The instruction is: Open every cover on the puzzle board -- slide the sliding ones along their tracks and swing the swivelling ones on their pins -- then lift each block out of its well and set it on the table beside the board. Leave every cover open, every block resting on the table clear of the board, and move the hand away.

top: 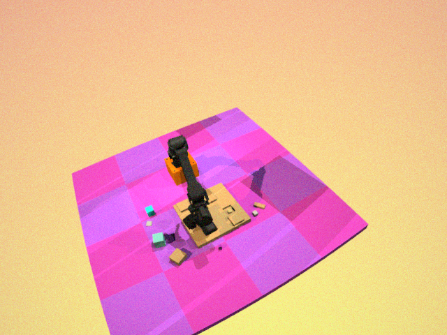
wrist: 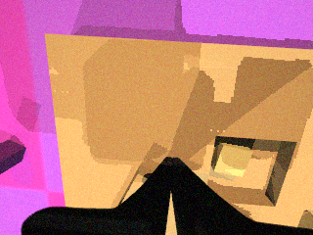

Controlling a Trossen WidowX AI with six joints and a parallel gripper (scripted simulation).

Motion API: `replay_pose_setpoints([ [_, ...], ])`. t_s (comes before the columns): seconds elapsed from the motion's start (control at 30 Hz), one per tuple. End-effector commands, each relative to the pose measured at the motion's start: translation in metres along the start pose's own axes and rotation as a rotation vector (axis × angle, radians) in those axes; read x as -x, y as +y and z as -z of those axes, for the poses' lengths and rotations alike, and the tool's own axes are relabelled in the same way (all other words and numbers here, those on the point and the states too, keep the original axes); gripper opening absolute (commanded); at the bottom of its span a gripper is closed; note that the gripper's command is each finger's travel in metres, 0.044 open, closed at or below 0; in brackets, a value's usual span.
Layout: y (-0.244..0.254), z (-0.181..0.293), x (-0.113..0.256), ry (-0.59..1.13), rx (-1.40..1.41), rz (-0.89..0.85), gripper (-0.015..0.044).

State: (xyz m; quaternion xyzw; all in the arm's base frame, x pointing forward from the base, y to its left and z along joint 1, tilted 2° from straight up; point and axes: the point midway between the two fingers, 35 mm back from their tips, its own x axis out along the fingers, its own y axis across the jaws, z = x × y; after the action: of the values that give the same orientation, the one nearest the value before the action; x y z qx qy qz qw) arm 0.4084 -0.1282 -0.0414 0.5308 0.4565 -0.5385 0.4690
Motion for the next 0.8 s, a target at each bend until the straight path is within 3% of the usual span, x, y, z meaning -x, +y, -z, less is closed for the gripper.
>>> replay_pose_setpoints([
  [0.0,0.005,0.004,0.002,0.002,-0.002,-0.006,0.0],
  [0.77,0.022,0.025,0.002,0.004,-0.002,-0.007,0.0],
])
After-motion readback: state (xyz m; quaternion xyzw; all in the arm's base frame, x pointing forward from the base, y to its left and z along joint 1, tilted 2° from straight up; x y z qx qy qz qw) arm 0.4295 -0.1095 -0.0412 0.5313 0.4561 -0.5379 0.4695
